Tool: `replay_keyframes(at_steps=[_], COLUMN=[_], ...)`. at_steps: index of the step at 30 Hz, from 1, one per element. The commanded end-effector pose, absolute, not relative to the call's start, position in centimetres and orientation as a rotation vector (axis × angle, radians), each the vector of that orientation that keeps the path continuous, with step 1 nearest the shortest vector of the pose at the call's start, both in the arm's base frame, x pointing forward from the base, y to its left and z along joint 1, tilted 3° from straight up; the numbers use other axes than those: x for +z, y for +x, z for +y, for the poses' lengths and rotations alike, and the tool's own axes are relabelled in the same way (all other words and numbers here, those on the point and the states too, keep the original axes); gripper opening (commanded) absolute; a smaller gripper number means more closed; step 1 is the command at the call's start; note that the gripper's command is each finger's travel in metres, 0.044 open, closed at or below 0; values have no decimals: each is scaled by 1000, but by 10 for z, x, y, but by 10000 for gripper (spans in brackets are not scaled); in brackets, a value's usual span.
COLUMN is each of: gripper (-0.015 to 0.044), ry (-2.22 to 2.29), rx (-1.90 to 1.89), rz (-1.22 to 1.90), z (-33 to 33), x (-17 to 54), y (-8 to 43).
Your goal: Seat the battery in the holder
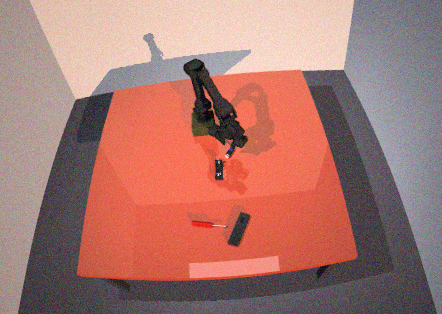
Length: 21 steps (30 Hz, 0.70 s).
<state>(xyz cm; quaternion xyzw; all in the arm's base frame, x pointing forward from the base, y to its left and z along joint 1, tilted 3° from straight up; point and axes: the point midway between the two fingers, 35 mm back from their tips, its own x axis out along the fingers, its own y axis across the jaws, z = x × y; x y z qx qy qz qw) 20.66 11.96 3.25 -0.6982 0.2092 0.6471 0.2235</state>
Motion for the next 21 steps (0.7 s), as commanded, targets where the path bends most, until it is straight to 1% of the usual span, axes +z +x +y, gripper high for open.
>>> replay_keyframes(at_steps=[1, 21], gripper=[243, 243], ry=[-1940, -1940], rx=[1806, 1806], rz=[573, 573], z=[120, 120], x=[32, 0], y=[206, 209])
